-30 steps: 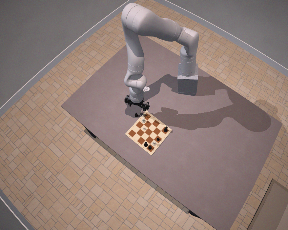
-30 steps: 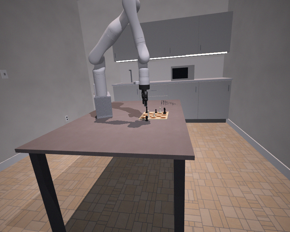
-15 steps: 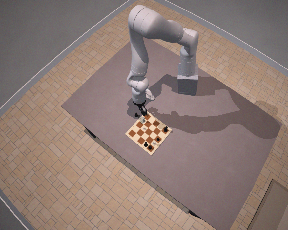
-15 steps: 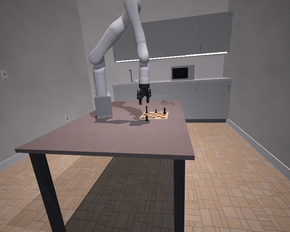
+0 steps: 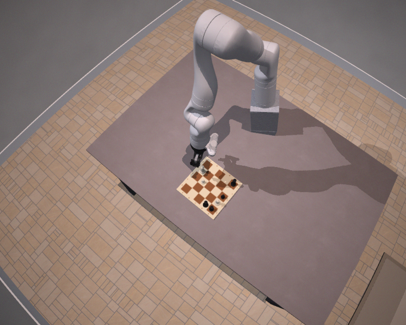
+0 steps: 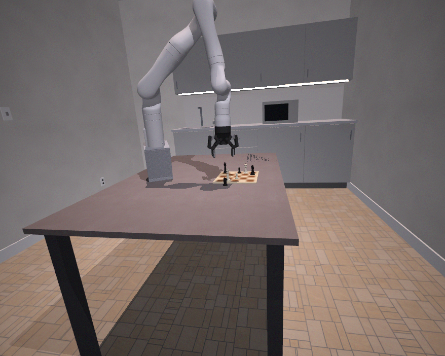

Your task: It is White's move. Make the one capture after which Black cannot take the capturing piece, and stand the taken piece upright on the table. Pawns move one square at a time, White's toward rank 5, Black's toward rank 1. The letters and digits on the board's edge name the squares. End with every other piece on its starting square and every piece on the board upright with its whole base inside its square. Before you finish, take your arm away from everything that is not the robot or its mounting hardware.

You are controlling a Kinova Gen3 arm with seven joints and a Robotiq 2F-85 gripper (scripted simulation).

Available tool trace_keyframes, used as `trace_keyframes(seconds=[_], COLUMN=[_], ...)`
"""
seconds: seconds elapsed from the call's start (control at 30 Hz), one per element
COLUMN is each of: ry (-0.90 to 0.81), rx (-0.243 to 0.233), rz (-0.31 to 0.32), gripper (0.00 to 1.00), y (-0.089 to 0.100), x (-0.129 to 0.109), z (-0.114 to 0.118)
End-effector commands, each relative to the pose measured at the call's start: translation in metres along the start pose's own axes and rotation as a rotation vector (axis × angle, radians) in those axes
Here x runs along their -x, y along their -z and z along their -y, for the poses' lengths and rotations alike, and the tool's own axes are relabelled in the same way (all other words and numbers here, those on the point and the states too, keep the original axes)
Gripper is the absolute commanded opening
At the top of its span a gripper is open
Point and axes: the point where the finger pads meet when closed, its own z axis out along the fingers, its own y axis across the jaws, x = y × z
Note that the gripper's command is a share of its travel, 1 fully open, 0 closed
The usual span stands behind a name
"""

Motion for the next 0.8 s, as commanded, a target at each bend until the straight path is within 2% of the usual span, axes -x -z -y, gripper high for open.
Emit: trace_keyframes(seconds=[0.0,0.33,0.77], ry=[-0.075,-0.418,-0.532], rx=[0.006,0.029,0.039], rz=[0.007,0.005,0.003], gripper=[1.00,1.00,1.00], y=[0.003,0.008,0.010], x=[-0.007,-0.014,-0.016], z=[-0.006,-0.016,-0.020])
